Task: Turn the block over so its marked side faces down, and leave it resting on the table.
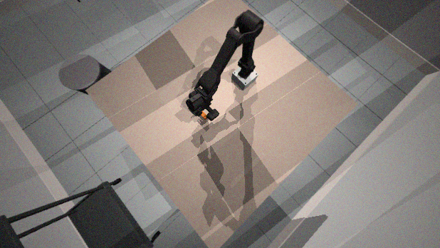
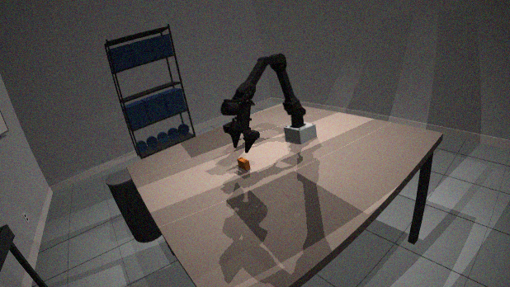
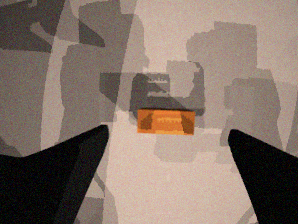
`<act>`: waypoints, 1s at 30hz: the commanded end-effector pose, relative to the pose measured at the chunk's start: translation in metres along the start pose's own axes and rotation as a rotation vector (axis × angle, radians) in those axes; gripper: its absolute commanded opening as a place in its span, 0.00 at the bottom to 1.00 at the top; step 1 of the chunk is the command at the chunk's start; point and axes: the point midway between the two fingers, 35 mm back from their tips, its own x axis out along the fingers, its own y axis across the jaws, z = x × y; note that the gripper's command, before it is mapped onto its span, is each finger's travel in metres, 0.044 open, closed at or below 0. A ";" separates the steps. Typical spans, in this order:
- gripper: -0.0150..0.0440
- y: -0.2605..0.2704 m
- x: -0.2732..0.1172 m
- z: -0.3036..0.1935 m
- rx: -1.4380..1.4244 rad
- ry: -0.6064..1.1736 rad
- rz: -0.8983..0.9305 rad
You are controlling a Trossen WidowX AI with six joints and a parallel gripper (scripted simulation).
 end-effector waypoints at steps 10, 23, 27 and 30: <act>1.00 0.001 -0.017 0.017 0.007 0.323 0.006; 1.00 0.001 0.031 0.001 0.007 0.323 0.005; 1.00 0.001 0.033 0.000 0.007 0.323 0.005; 1.00 0.001 0.038 -0.001 0.007 0.323 0.005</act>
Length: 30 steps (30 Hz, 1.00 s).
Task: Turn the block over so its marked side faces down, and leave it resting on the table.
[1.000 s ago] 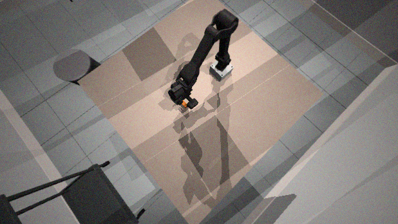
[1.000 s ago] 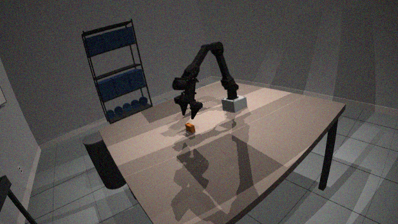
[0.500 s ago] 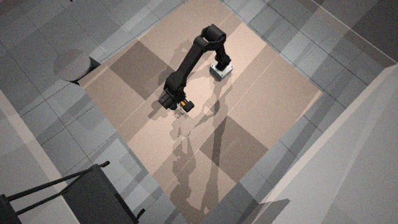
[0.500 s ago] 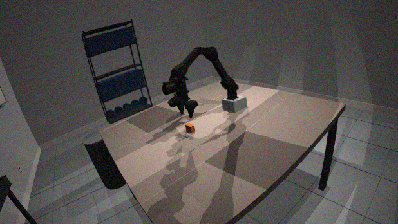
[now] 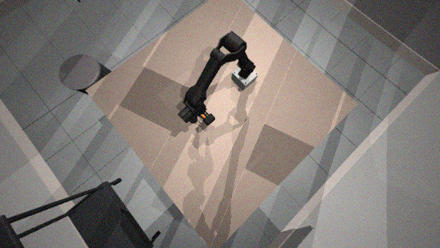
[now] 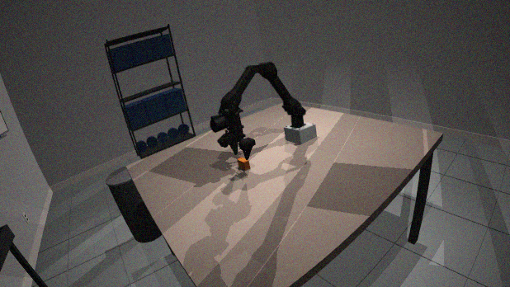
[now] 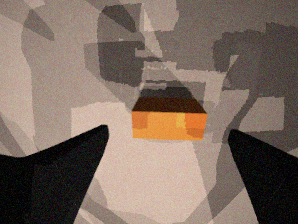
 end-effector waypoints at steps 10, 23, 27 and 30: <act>1.00 0.000 0.023 -0.003 -0.002 0.013 0.003; 0.77 0.000 0.032 -0.004 -0.002 0.013 0.003; 0.72 0.000 0.032 -0.004 -0.002 0.013 0.003; 0.69 0.000 0.032 -0.004 -0.002 0.013 0.003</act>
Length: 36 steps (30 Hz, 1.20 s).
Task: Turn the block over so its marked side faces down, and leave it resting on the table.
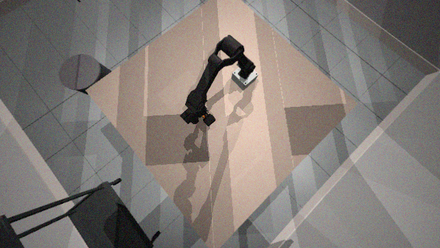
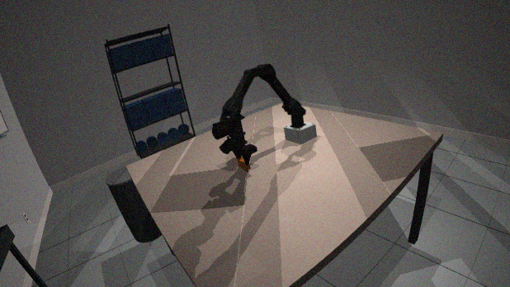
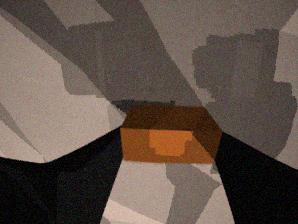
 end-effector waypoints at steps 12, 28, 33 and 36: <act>0.55 0.000 0.001 -0.001 -0.004 0.003 0.002; 0.25 0.001 -0.024 0.001 -0.005 -0.065 0.003; 0.25 0.001 -0.019 0.003 -0.005 -0.140 0.003; 0.25 0.001 -0.017 0.003 -0.006 -0.185 0.003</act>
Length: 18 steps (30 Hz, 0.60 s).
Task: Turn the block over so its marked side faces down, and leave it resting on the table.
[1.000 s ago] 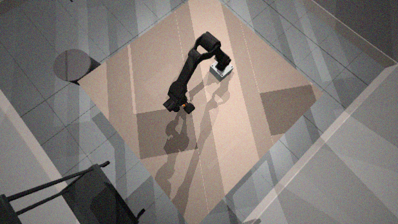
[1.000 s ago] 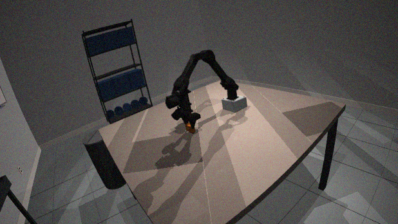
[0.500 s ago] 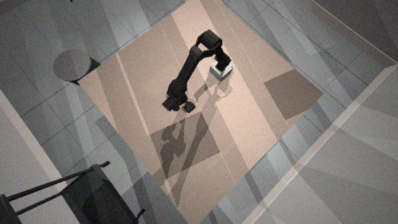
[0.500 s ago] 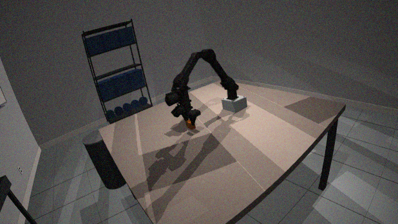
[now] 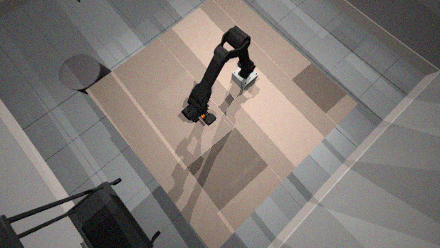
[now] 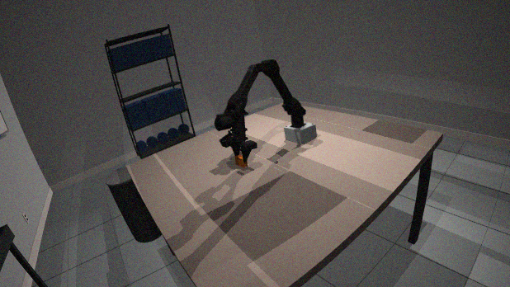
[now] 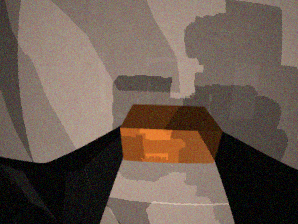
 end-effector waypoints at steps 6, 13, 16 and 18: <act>0.25 0.000 0.005 -0.002 -0.005 -0.120 -0.004; 0.25 0.000 0.007 -0.004 -0.005 -0.225 -0.004; 0.25 -0.001 0.007 -0.006 -0.005 -0.270 -0.004; 0.25 -0.001 0.006 -0.007 -0.004 -0.300 -0.004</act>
